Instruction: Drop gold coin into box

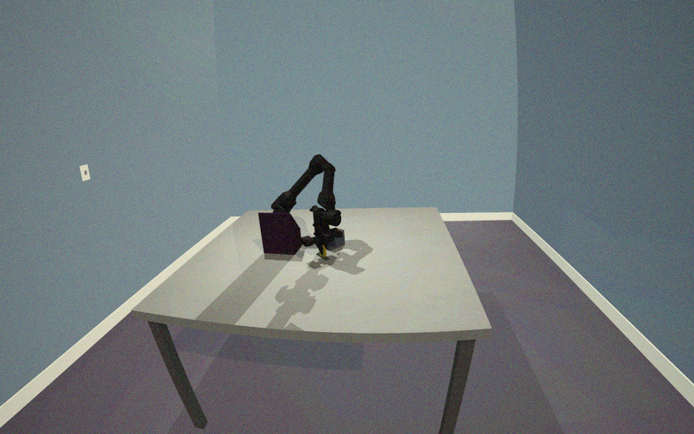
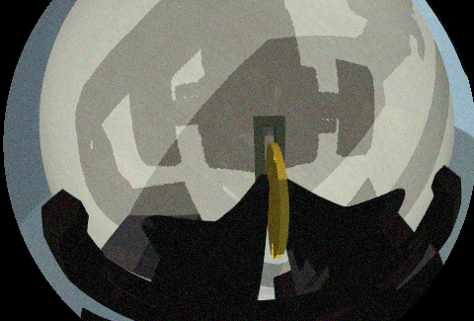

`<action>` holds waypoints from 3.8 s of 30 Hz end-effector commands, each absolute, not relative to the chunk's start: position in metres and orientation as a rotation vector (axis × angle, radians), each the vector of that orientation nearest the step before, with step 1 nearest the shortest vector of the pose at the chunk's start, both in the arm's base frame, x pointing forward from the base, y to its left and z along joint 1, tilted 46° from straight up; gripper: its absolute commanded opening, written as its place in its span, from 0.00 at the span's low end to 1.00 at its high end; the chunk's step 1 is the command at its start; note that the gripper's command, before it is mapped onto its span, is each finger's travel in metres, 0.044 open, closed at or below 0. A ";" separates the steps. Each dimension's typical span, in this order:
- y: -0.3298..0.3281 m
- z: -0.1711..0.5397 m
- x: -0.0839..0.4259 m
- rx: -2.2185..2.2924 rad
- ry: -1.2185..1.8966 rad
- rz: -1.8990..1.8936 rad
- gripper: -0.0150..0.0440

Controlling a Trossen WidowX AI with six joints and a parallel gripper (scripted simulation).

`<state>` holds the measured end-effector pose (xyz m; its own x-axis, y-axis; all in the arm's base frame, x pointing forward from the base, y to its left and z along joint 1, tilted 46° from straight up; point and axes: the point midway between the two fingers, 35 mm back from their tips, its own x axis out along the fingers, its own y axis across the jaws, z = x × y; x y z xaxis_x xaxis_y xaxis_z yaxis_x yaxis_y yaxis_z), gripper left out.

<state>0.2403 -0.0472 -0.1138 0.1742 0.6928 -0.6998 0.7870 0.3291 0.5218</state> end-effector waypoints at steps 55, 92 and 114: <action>-0.111 -0.047 0.222 1.544 1.573 -0.269 0.25; -0.107 -0.042 0.214 2.368 1.447 -1.372 0.25; -0.085 -0.013 0.234 2.366 1.436 -1.380 0.25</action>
<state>0.2315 -0.0922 -0.0206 0.1706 0.6859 -0.7074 0.7341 -0.5674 -0.3730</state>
